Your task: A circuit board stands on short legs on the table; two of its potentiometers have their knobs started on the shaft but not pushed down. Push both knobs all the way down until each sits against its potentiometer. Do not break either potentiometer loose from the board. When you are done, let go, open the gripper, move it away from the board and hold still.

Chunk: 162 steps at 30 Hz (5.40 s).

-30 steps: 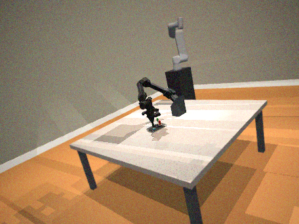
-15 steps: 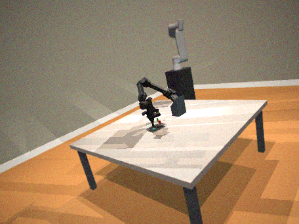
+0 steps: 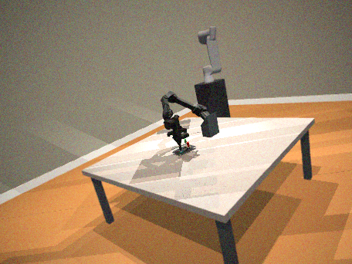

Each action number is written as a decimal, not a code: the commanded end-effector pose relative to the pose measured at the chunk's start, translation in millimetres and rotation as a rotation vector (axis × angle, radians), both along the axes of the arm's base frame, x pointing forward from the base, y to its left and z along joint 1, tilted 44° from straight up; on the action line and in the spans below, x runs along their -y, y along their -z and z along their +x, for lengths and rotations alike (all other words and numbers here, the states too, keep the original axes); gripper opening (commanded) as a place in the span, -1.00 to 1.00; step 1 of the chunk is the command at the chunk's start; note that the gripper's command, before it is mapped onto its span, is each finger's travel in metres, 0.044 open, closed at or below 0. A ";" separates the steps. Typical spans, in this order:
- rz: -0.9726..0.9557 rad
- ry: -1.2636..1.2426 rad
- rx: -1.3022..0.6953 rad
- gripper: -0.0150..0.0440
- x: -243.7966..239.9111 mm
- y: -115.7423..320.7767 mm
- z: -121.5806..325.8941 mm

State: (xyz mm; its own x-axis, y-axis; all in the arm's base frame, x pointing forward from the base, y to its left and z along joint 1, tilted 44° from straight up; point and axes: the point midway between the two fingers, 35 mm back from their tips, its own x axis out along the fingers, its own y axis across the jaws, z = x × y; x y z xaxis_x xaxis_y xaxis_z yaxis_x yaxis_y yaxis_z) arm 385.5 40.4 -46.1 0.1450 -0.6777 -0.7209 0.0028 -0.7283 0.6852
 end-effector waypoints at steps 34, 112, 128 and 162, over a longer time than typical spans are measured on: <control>-0.001 0.042 0.005 -0.49 21.4 16.7 5.6; 0.001 0.042 0.005 -0.49 0.3 -4.8 2.5; -0.006 0.036 -0.002 0.04 -5.3 -10.8 -0.1; 0.000 0.042 -0.008 1.00 18.2 -36.8 -189.3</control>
State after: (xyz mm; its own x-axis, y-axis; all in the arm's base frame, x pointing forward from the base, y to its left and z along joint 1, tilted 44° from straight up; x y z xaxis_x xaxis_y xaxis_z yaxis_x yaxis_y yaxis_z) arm 199.4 23.3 -8.5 0.1161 -0.6848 -0.7194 -0.0183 -0.7256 0.6878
